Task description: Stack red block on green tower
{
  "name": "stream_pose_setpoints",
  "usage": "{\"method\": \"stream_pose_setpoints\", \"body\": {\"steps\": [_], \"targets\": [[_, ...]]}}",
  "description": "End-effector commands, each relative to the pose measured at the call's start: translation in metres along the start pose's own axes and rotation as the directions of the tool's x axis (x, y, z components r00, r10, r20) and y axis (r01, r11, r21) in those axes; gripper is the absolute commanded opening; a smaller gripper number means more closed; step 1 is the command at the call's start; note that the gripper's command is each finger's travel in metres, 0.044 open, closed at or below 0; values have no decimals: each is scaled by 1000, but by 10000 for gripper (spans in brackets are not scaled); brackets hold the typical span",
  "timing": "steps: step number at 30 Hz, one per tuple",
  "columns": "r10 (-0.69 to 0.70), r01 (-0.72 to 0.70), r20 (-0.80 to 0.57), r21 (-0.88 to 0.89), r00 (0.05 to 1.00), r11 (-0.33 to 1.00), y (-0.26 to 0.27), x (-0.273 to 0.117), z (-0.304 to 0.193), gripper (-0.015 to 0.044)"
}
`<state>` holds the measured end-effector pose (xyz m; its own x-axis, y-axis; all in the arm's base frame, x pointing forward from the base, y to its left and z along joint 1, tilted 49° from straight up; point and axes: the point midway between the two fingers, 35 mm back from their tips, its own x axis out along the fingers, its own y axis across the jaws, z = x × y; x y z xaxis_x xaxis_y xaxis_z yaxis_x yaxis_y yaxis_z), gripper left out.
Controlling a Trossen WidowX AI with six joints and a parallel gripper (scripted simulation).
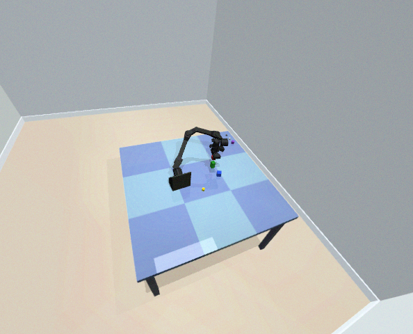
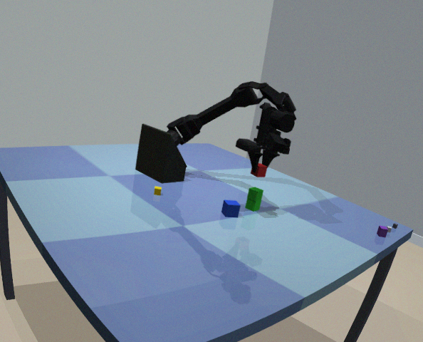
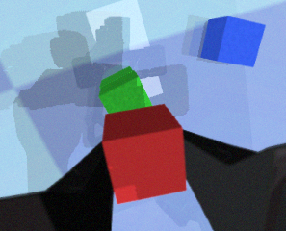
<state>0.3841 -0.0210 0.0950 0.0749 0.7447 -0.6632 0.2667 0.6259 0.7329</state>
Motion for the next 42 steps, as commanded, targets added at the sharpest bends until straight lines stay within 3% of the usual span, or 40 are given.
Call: {"method": "stream_pose_setpoints", "body": {"steps": [1,15,42], "targets": [[4,-4,4,3,1000,1000,3,7,2,0],[6,-6,4,2,1000,1000,2,44,4,0],[6,-6,4,2,1000,1000,2,46,4,0]]}}
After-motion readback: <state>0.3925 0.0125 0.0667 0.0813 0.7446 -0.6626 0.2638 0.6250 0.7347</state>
